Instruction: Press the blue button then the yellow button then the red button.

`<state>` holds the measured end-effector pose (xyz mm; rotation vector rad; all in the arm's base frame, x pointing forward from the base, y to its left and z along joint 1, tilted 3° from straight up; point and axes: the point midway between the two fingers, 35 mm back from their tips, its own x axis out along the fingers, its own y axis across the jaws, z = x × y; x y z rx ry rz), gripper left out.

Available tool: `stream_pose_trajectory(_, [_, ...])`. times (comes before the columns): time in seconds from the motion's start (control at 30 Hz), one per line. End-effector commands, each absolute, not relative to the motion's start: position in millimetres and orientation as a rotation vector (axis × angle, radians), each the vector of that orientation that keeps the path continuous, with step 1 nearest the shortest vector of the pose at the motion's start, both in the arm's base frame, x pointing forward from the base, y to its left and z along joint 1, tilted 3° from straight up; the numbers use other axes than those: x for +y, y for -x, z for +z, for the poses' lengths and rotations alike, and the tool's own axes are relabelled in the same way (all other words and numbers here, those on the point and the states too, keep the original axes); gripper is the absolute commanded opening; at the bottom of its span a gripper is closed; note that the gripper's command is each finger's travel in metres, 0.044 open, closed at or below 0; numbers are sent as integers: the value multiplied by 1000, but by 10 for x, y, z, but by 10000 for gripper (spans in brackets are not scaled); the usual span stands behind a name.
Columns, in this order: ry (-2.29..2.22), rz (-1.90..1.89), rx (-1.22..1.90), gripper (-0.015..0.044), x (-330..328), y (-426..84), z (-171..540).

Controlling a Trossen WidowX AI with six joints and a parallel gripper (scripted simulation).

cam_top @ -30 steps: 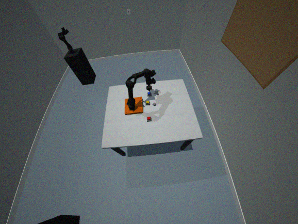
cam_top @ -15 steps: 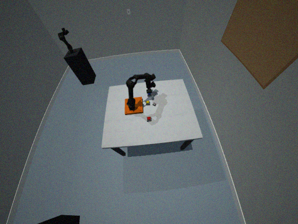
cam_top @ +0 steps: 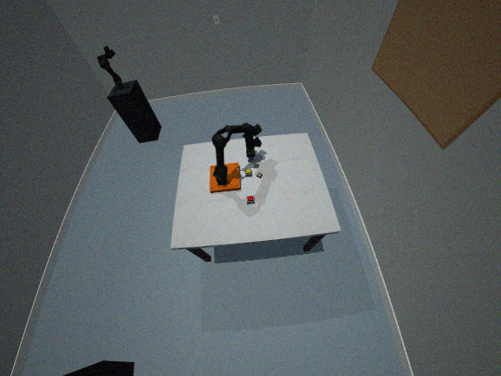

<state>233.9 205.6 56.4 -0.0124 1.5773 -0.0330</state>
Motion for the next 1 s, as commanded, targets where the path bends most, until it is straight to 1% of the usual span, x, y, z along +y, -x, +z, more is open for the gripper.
stream_pose_trajectory(0.0, [14,-30,1586,20,2059,-2331,496])
stream_pose_trajectory(0.53, [15,-30,1586,20,2049,-2324,239])
stream_pose_trajectory(0.97, [15,-30,1586,20,2049,-2323,229])
